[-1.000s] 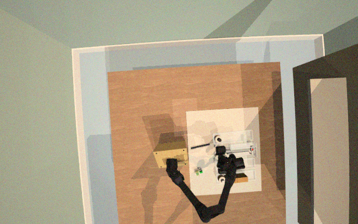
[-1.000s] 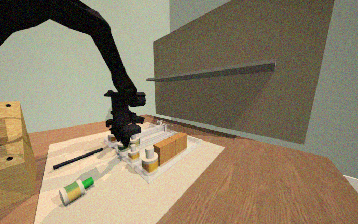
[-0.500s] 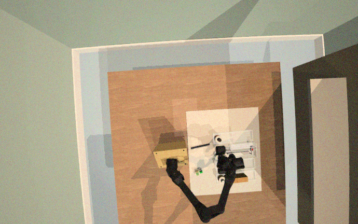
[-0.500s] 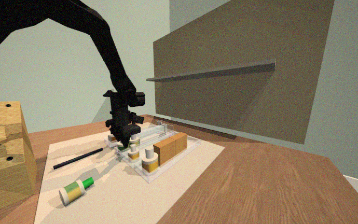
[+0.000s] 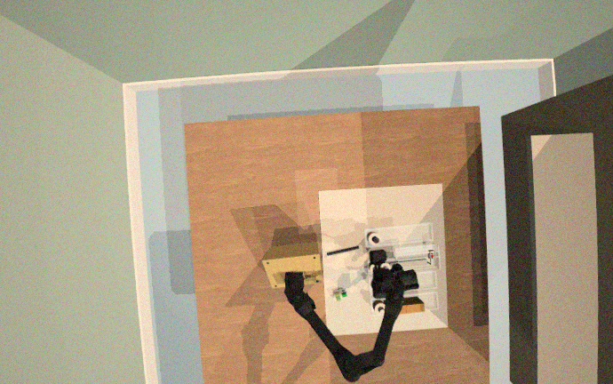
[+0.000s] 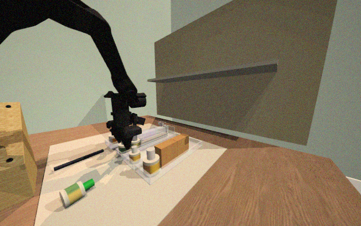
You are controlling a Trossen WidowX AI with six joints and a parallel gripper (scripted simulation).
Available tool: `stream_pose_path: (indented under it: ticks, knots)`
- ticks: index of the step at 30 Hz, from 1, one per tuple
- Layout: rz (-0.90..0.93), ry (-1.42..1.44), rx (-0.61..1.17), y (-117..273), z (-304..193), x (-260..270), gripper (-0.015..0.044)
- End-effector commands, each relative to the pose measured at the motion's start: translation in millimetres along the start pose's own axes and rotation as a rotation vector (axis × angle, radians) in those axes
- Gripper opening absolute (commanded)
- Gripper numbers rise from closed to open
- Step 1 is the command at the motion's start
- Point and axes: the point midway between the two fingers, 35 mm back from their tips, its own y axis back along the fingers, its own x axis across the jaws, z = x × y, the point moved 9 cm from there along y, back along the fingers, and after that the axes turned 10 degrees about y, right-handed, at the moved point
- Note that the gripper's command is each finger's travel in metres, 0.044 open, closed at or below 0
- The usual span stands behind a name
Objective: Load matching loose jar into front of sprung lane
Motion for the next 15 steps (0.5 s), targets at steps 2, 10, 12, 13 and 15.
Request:
stream_pose_path:
  ticks: [2, 10, 12, 13, 15]
  knots:
    - [-0.002, -0.002, 0.000, 4.7, 0.1, 0.3, 0.0308]
    - [-0.001, -0.002, 0.000, 20.1, 0.1, 0.3, 0.0308]
    - [-0.001, -0.002, 0.000, 20.1, 0.1, 0.3, 0.0308]
    - [-0.001, -0.002, 0.000, 20.1, -0.4, 0.4, 0.0308]
    - [-0.001, -0.002, 0.000, 20.2, -2.9, 0.9, 0.0308]
